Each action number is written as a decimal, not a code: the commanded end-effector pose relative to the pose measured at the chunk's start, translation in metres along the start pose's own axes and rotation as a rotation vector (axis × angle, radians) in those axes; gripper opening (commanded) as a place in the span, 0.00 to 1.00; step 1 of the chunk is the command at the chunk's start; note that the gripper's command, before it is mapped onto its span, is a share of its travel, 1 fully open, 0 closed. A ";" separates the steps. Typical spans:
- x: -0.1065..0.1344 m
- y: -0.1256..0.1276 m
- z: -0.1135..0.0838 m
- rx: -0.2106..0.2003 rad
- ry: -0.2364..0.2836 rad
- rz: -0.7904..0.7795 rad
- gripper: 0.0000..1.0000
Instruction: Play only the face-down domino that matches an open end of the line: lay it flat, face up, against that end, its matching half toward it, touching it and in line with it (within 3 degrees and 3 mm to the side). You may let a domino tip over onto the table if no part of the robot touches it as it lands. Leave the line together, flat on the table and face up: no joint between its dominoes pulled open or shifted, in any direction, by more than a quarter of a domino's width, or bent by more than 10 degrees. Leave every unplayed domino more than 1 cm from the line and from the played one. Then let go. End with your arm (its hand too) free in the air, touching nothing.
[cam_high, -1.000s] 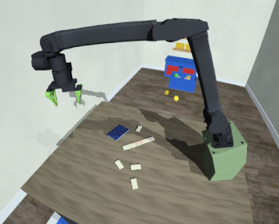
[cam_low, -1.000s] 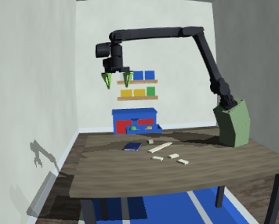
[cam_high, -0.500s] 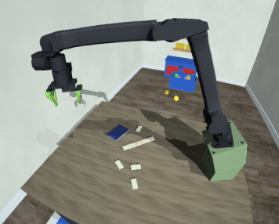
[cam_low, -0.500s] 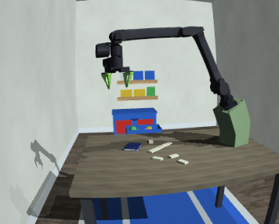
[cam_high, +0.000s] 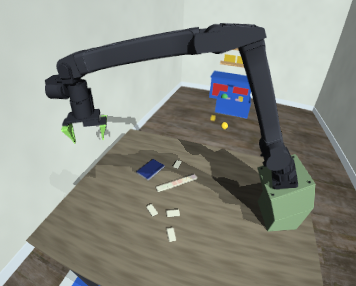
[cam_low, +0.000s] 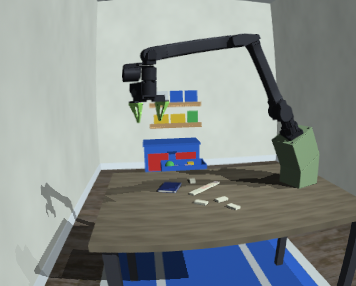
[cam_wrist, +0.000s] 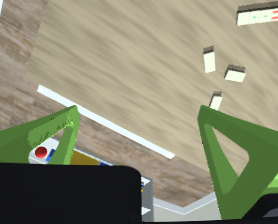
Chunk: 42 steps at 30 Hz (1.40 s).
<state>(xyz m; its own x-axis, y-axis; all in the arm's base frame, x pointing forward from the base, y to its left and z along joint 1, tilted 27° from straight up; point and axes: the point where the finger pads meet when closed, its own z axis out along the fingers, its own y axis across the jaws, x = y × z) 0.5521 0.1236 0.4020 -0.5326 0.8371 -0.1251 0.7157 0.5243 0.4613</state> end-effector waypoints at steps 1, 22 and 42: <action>-0.008 0.006 -0.040 -0.079 -0.040 -0.033 1.00; -0.004 0.003 -0.012 -0.028 -0.015 -0.022 1.00; -0.011 0.005 -0.022 -0.081 -0.053 -0.074 1.00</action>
<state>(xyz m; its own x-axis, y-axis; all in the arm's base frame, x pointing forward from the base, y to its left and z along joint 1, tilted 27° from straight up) 0.5562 0.1213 0.4001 -0.5508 0.8204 -0.1537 0.6888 0.5508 0.4714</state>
